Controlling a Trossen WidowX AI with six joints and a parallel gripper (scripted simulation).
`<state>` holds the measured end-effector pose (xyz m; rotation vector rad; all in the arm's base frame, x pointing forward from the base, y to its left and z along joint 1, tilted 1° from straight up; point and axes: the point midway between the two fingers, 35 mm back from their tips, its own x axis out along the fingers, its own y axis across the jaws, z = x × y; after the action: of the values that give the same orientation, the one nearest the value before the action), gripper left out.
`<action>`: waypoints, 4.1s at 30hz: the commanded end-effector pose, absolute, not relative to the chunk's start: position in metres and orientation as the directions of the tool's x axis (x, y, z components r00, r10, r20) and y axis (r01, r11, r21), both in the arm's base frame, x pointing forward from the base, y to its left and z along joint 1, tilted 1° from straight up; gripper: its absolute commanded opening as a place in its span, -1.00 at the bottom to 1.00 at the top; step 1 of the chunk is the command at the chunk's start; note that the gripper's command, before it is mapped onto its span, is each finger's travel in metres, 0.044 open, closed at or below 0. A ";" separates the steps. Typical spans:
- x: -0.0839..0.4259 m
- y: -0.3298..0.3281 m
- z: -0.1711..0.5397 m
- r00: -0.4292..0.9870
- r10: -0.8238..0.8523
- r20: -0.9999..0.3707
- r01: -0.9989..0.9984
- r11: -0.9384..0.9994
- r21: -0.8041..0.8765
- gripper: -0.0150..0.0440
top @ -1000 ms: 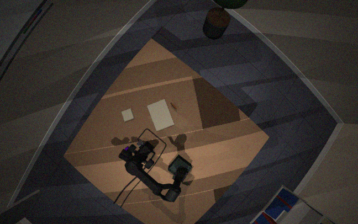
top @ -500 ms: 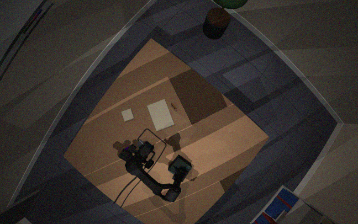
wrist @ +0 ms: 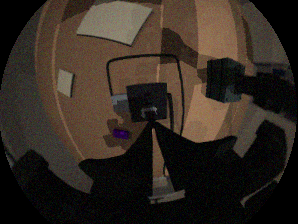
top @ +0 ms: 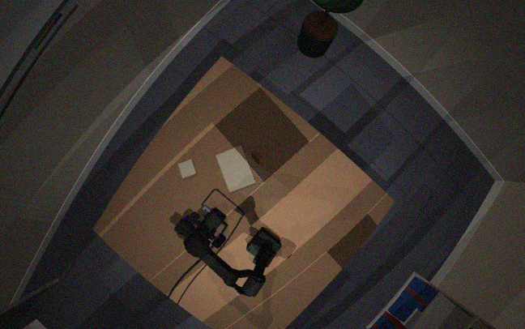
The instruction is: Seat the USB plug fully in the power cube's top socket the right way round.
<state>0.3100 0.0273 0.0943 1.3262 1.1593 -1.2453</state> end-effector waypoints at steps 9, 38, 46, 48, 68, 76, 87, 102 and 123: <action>0.310 0.029 0.093 0.035 0.049 -0.998 0.994 -0.102 0.030 -0.49; 0.311 0.031 0.089 0.038 0.073 -0.997 0.994 -0.104 0.031 -0.49; 0.311 0.032 0.088 0.039 0.080 -0.996 0.994 -0.105 0.031 -0.49; 0.311 0.032 0.088 0.039 0.082 -0.996 0.994 -0.105 0.031 -0.49; 0.311 0.034 0.086 0.041 0.099 -0.994 0.994 -0.106 0.031 -0.49; 0.311 0.034 0.085 0.042 0.106 -0.993 0.994 -0.107 0.031 -0.49; 0.311 0.035 0.084 0.042 0.106 -0.993 0.994 -0.107 0.031 -0.49; 0.311 0.035 0.082 0.042 0.106 -0.993 0.994 -0.107 0.031 -0.49; 0.311 0.035 0.079 0.042 0.106 -0.993 0.994 -0.107 0.031 -0.49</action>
<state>0.3111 0.0338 0.0798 1.3830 1.2045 -1.2111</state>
